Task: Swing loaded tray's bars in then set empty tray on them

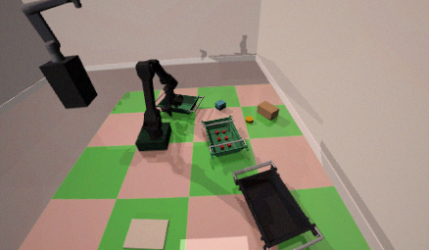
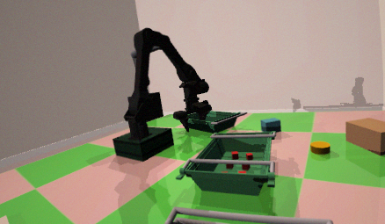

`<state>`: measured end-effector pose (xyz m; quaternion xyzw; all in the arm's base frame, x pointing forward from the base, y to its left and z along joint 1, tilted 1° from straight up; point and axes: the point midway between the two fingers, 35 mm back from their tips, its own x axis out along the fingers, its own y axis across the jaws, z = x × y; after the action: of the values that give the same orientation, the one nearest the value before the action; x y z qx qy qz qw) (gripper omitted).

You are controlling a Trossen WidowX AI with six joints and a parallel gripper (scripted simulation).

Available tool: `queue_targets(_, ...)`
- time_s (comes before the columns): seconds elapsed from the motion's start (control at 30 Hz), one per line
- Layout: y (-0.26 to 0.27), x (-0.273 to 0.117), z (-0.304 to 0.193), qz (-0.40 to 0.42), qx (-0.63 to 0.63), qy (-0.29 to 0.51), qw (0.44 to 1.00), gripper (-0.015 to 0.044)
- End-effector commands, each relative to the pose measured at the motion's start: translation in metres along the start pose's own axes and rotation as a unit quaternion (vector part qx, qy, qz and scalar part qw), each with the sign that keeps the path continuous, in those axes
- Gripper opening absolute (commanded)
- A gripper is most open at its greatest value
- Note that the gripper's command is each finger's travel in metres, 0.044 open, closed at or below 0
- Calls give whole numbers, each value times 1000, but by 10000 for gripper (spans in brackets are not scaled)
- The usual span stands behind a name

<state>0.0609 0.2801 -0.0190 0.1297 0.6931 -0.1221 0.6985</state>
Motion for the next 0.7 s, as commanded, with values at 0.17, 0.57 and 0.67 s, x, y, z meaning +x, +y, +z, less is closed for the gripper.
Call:
queue_targets(0.17,0,1,0,0,-1,0,1000,293)
queue_targets(0.57,0,1,0,0,-1,0,1000,181)
queue_targets(0.67,0,1,0,0,-1,0,1000,161)
